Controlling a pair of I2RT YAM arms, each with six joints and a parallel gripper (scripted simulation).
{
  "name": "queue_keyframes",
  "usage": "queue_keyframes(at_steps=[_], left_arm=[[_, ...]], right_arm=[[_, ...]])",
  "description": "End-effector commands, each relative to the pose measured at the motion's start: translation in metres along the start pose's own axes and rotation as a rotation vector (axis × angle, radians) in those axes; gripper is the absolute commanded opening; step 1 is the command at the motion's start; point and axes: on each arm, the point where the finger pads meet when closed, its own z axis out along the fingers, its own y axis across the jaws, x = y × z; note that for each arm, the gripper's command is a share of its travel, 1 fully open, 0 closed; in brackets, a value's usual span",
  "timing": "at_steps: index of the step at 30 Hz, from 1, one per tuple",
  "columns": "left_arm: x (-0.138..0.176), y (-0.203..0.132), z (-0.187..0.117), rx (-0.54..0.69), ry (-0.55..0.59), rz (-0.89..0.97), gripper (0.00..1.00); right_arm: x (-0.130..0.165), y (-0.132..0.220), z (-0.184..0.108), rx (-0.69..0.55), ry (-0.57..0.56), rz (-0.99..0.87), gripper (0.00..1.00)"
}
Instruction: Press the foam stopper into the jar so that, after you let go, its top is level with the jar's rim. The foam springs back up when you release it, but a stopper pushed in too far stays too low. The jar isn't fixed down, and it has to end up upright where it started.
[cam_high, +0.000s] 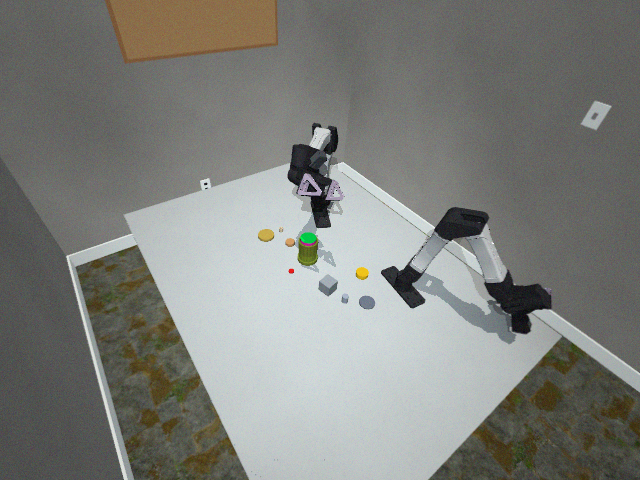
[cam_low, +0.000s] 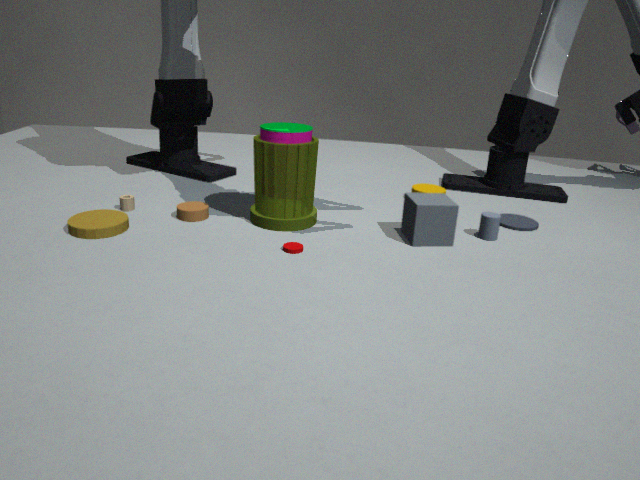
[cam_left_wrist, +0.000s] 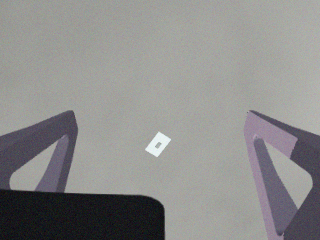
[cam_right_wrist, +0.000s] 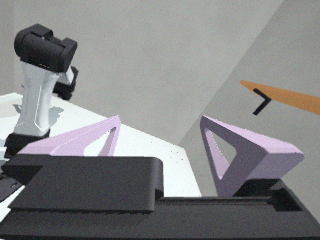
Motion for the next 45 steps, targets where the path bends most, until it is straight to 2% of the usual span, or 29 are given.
queue_keyframes(at_steps=[1, 2, 3, 19, 20, 23, 25, 27, 33, 35, 36, 37, 40, 45], left_arm=[[0.003, 0.003, -0.001, -0.005, 0.003, -0.011, 1.0], [0.003, 0.003, -0.001, -0.005, 0.003, -0.011, 1.0], [0.003, 0.003, -0.001, -0.005, 0.003, -0.011, 0.0], [0.003, 0.003, -0.001, -0.005, 0.003, -0.011, 0.0], [0.01, 0.029, -0.013, -0.064, -0.015, -0.094, 0.0], [-0.004, 0.022, -0.02, -0.062, -0.059, -0.075, 0.0], [-0.008, 0.036, -0.031, -0.097, -0.095, -0.124, 0.0], [-0.015, 0.042, -0.041, -0.12, -0.133, -0.153, 0.0], [-0.033, 0.059, -0.077, -0.188, -0.24, -0.221, 0.0], [-0.033, 0.059, -0.077, -0.188, -0.24, -0.221, 0.0], [-0.041, 0.057, -0.079, -0.188, -0.257, -0.217, 0.0], [-0.036, 0.063, -0.088, -0.207, -0.269, -0.241, 0.0], [-0.043, 0.075, -0.109, -0.246, -0.332, -0.286, 0.0], [-0.055, 0.084, -0.142, -0.29, -0.431, -0.336, 0.0]], right_arm=[[-0.005, -0.001, 0.0, 0.002, -0.007, -0.01, 0.98], [-0.005, -0.001, 0.0, 0.002, -0.007, -0.01, 0.98], [-0.005, -0.001, 0.0, 0.002, -0.007, -0.01, 0.98], [-0.005, -0.001, 0.0, 0.002, -0.007, -0.01, 0.98], [0.031, 0.0, -0.004, 0.008, 0.056, 0.08, 0.98], [0.029, 0.002, -0.008, -0.001, 0.067, 0.125, 0.98], [0.043, 0.0, -0.01, 0.003, 0.097, 0.187, 0.98], [0.032, -0.002, -0.016, 0.012, 0.098, 0.208, 0.98], [0.071, -0.002, -0.028, 0.03, 0.181, 0.371, 0.98], [0.071, -0.002, -0.028, 0.03, 0.181, 0.371, 0.98], [0.056, -0.009, -0.029, 0.038, 0.164, 0.352, 0.98], [0.057, -0.015, -0.027, 0.042, 0.166, 0.358, 0.98], [0.091, -0.003, -0.039, 0.053, 0.231, 0.48, 0.98], [0.105, -0.004, -0.052, 0.08, 0.273, 0.588, 0.98]])
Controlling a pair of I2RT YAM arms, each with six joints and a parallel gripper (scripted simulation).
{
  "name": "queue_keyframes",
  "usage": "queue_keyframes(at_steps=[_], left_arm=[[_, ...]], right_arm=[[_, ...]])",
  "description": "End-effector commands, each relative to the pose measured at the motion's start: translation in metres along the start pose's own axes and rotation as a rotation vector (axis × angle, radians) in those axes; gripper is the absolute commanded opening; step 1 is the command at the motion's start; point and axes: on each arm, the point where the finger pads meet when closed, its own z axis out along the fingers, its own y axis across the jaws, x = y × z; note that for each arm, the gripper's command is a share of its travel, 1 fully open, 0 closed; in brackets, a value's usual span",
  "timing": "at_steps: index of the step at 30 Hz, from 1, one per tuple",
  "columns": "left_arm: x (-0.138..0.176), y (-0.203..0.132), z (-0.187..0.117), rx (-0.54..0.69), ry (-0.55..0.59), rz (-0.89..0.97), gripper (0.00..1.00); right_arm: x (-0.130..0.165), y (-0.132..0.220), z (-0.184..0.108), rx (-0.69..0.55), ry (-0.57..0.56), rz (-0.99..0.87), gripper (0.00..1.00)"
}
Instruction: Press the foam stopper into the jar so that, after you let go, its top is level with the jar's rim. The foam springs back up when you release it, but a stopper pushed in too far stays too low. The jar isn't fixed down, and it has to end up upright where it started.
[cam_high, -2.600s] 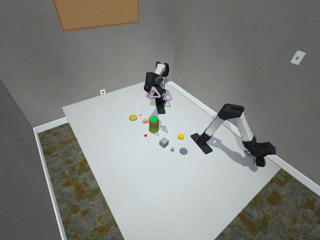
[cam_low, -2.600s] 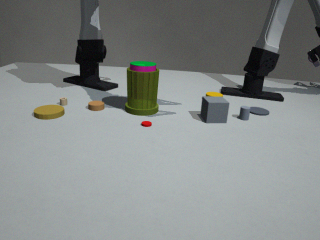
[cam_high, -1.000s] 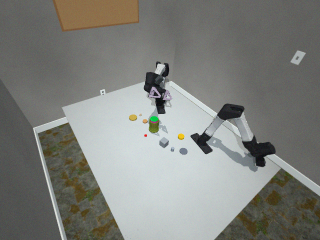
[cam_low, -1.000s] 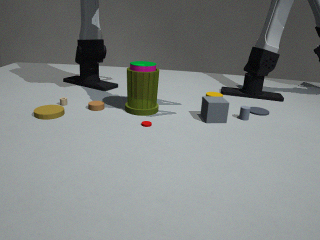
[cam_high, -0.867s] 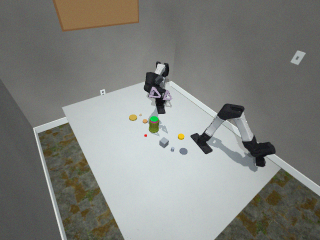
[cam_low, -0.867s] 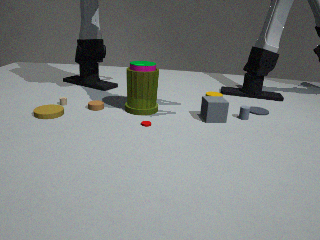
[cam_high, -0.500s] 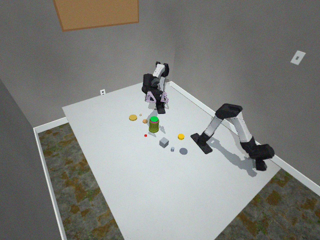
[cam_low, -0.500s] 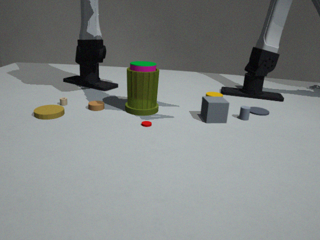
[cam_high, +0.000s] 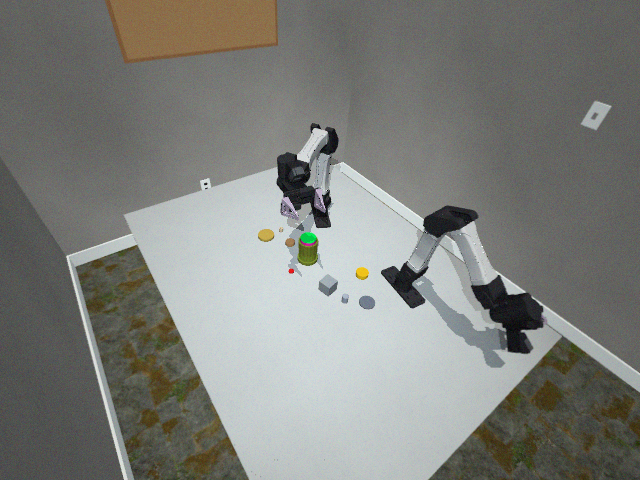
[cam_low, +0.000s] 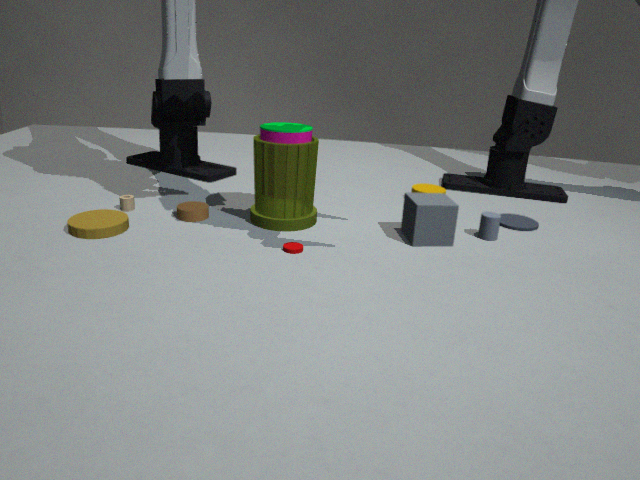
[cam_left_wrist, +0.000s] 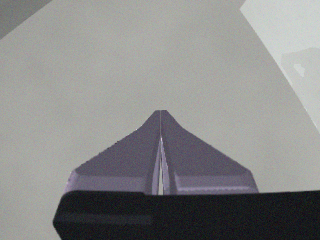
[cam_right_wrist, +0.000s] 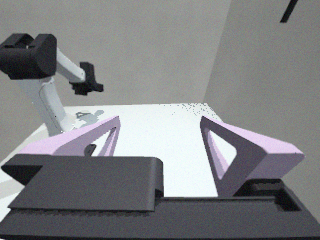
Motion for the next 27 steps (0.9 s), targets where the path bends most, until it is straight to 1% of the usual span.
queue_keyframes(at_steps=[1, 2, 5, 7, 8, 9, 10, 12, 15, 22, 24, 25, 26, 27], left_arm=[[-0.014, 0.021, -0.019, -0.039, -0.083, -0.089, 0.0], [-0.019, 0.025, -0.024, -0.049, -0.103, -0.105, 0.0], [-0.032, 0.034, -0.04, -0.072, -0.164, -0.142, 0.0], [-0.032, 0.034, -0.04, -0.072, -0.164, -0.142, 0.0], [-0.04, 0.027, -0.041, -0.062, -0.18, -0.134, 0.0], [-0.039, 0.035, -0.05, -0.08, -0.196, -0.156, 0.0], [-0.044, 0.037, -0.055, -0.085, -0.217, -0.166, 0.0], [-0.052, 0.048, -0.068, -0.107, -0.265, -0.204, 0.0], [-0.064, 0.054, -0.086, -0.121, -0.329, -0.238, 0.0], [-0.089, 0.063, -0.129, -0.139, -0.479, -0.311, 0.0], [-0.089, 0.063, -0.129, -0.139, -0.479, -0.311, 0.0], [-0.097, 0.053, -0.131, -0.123, -0.493, -0.296, 0.0], [-0.094, 0.063, -0.141, -0.141, -0.514, -0.323, 0.0], [-0.098, 0.068, -0.148, -0.145, -0.536, -0.338, 0.0]], right_arm=[[0.03, -0.009, -0.005, 0.009, 0.071, 0.153, 0.98], [0.037, -0.01, -0.007, 0.014, 0.084, 0.183, 0.98], [0.046, -0.014, -0.013, 0.03, 0.106, 0.25, 0.98], [0.046, -0.014, -0.013, 0.03, 0.106, 0.25, 0.98], [0.033, -0.012, -0.017, 0.036, 0.092, 0.238, 0.98], [0.04, -0.008, -0.022, 0.039, 0.103, 0.261, 0.98], [0.043, -0.012, -0.022, 0.045, 0.111, 0.285, 0.98], [0.067, -0.02, -0.023, 0.06, 0.149, 0.369, 0.98], [0.071, -0.024, -0.029, 0.077, 0.162, 0.427, 0.98], [0.097, -0.029, -0.044, 0.12, 0.211, 0.6, 0.98], [0.097, -0.029, -0.044, 0.12, 0.211, 0.6, 0.98], [0.08, -0.03, -0.047, 0.125, 0.19, 0.577, 0.98], [0.069, -0.03, -0.048, 0.128, 0.177, 0.565, 0.98], [0.089, -0.028, -0.051, 0.135, 0.204, 0.623, 0.98]])
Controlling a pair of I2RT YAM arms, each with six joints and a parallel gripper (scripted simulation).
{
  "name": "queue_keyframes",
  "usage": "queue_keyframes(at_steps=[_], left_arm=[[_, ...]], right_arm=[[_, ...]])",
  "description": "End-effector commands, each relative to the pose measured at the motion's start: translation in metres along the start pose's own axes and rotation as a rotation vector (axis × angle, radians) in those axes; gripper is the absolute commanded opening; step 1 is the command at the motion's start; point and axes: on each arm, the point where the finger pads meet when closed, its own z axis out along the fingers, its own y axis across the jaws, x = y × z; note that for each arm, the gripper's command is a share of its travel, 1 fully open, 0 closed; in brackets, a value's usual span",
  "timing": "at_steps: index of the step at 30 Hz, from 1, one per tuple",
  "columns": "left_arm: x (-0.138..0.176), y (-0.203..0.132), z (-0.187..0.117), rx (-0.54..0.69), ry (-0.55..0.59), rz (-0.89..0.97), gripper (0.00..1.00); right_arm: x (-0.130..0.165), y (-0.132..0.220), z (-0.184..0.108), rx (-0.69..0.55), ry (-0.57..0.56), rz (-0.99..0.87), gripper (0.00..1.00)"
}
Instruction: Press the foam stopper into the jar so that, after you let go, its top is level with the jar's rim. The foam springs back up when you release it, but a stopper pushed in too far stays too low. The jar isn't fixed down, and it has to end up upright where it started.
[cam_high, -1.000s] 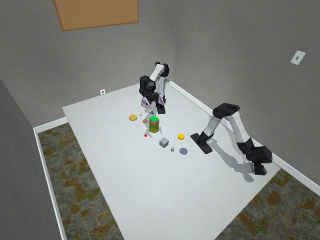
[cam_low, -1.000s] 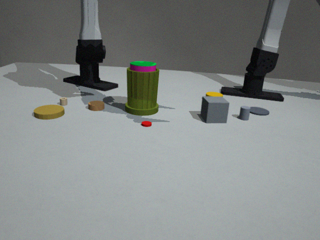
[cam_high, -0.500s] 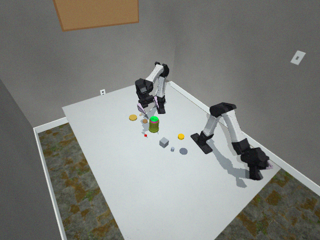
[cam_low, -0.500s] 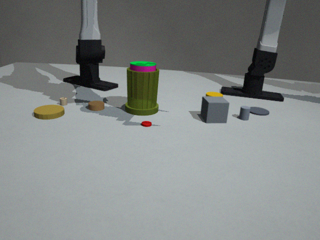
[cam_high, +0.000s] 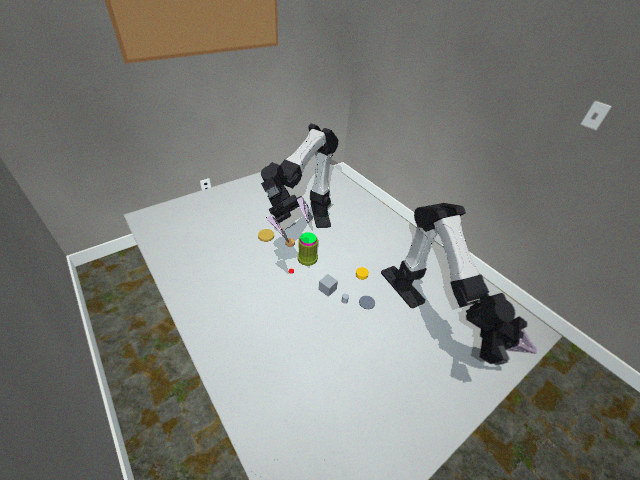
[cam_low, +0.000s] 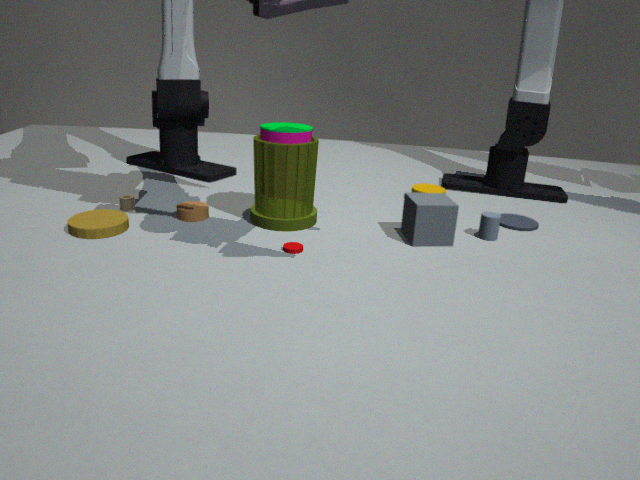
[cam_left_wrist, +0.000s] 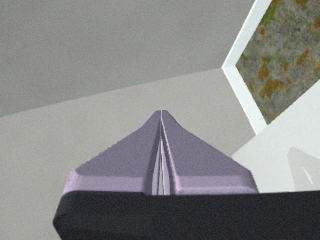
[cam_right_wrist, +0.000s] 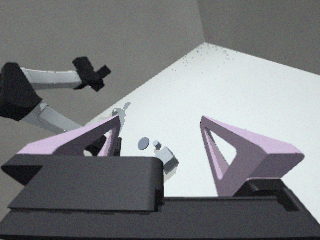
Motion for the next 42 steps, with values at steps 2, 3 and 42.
queue_keyframes(at_steps=[2, 3, 42], left_arm=[[-0.028, 0.023, -0.024, -0.029, -0.112, -0.098, 0.0], [-0.033, 0.024, -0.029, -0.029, -0.133, -0.109, 0.0], [-0.173, 0.025, -0.238, 0.177, -0.86, -0.45, 0.0]], right_arm=[[0.028, -0.018, -0.005, 0.027, 0.059, 0.17, 0.98], [0.031, -0.021, -0.006, 0.033, 0.066, 0.195, 0.98], [0.119, -0.065, -0.067, 0.224, 0.172, 1.038, 0.98]])
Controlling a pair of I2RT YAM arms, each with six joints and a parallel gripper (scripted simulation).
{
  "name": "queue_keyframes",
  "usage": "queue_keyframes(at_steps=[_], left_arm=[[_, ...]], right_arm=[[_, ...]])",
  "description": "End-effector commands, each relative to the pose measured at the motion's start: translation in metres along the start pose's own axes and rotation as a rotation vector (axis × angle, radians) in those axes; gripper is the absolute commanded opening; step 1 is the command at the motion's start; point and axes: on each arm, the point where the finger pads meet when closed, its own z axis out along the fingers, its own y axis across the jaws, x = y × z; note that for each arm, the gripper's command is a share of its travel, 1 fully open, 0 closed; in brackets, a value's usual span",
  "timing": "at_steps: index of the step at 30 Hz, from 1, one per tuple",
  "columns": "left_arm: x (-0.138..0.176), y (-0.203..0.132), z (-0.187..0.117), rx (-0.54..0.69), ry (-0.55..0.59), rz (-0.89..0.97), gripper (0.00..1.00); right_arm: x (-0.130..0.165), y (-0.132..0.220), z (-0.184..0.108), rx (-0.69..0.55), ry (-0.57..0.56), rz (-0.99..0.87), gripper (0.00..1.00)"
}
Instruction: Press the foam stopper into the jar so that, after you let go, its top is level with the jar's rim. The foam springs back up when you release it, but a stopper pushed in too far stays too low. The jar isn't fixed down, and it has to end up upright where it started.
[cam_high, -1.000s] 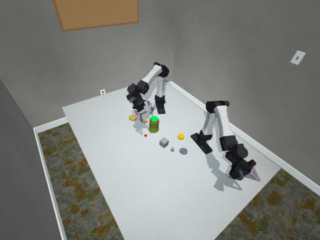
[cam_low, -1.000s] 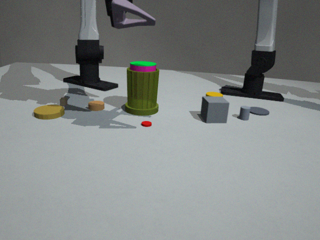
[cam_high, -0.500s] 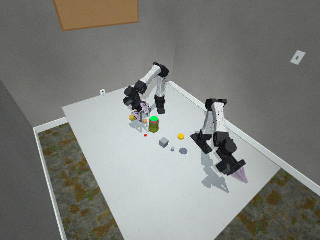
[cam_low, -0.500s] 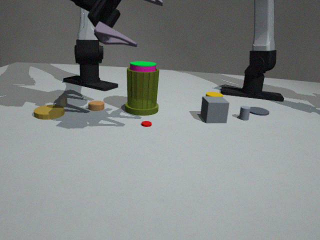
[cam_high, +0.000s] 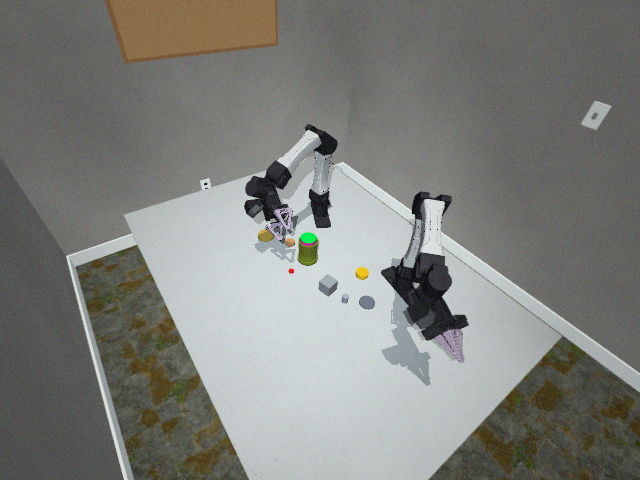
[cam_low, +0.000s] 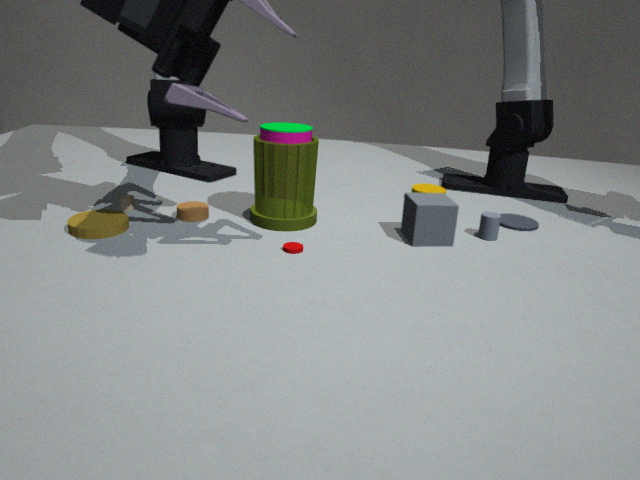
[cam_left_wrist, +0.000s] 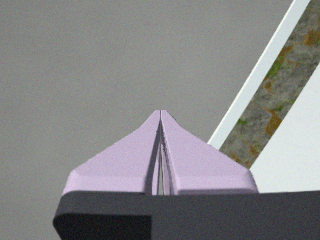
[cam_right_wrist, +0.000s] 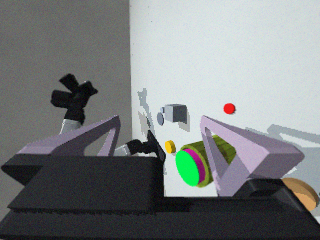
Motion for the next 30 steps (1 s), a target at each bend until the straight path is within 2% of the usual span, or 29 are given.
queue_keyframes(at_steps=[1, 4, 6, 7, 11, 21, 23, 24, 25, 30], left_arm=[[-0.028, -0.002, -0.015, 0.036, -0.085, -0.075, 0.0], [-0.048, -0.005, -0.028, 0.063, -0.148, -0.116, 0.0], [-0.048, -0.005, -0.028, 0.063, -0.148, -0.116, 0.0], [-0.045, -0.021, -0.026, 0.095, -0.141, -0.11, 0.0], [-0.077, -0.016, -0.049, 0.117, -0.242, -0.175, 0.0], [-0.125, -0.041, -0.098, 0.27, -0.4, -0.284, 0.0], [-0.125, -0.041, -0.098, 0.27, -0.4, -0.284, 0.0], [-0.121, -0.057, -0.097, 0.302, -0.39, -0.277, 0.0], [-0.121, -0.059, -0.104, 0.314, -0.401, -0.283, 0.0], [-0.155, -0.053, -0.138, 0.378, -0.515, -0.364, 0.0]], right_arm=[[0.013, -0.021, -0.002, 0.027, 0.042, 0.168, 0.98], [0.017, -0.029, -0.006, 0.039, 0.048, 0.243, 0.98], [0.017, -0.029, -0.006, 0.039, 0.048, 0.243, 0.98], [0.012, -0.019, -0.012, 0.032, 0.03, 0.229, 0.98], [0.024, -0.039, -0.012, 0.058, 0.055, 0.361, 0.98], [0.039, -0.059, -0.024, 0.091, 0.075, 0.623, 0.98], [0.039, -0.059, -0.024, 0.091, 0.075, 0.623, 0.98], [0.036, -0.055, -0.028, 0.087, 0.065, 0.623, 0.98], [0.045, -0.063, -0.026, 0.097, 0.078, 0.665, 0.98], [0.051, -0.07, -0.033, 0.11, 0.085, 0.796, 0.98]])
